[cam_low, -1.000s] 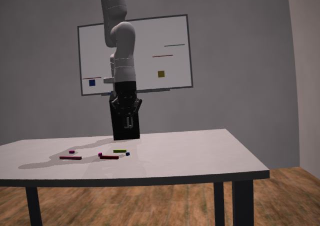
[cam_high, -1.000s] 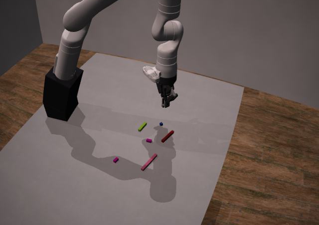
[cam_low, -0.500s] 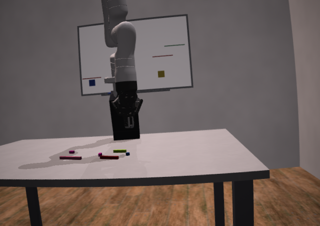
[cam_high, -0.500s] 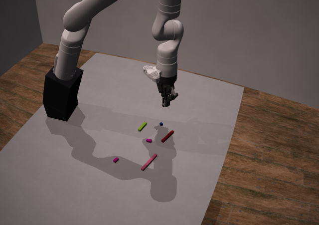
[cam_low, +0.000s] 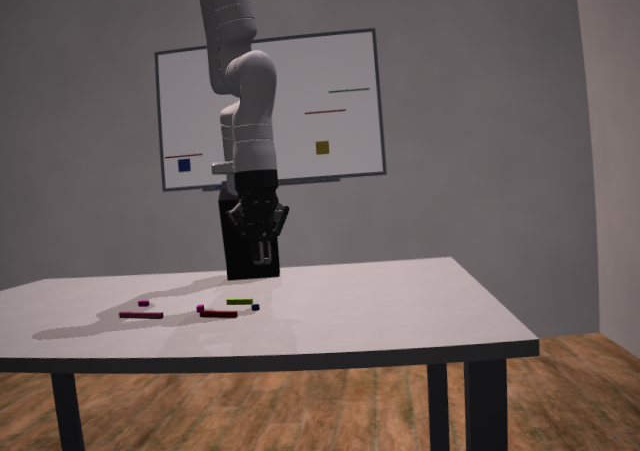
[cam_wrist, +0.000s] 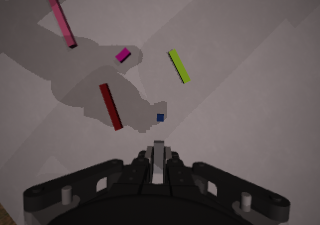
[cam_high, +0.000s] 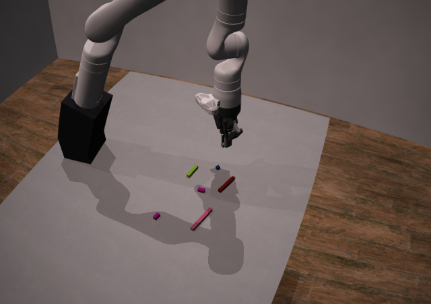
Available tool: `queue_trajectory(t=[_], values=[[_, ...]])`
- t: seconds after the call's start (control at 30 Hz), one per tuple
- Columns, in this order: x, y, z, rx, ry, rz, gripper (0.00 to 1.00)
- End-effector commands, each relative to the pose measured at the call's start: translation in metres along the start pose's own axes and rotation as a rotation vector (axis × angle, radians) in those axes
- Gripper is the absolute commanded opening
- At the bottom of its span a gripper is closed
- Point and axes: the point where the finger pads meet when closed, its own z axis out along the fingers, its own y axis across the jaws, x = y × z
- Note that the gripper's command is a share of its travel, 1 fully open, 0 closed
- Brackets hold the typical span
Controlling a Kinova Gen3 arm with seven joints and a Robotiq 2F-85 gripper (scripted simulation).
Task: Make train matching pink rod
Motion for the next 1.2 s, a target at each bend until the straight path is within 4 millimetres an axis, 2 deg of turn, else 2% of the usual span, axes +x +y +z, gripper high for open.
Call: queue_trajectory(t=[0.0,0.07,0.37,0.5,1.17], values=[[0.007,0.0,0.01,-0.006,0.011,0.012,0.05],[0.007,0.0,0.014,-0.006,0.011,0.012,0.05],[0.007,-0.001,0.056,-0.006,0.011,0.012,0.05],[0.007,-0.001,0.067,-0.006,0.011,0.012,0.05],[0.007,-0.001,0.071,-0.006,0.011,0.012,0.05]])
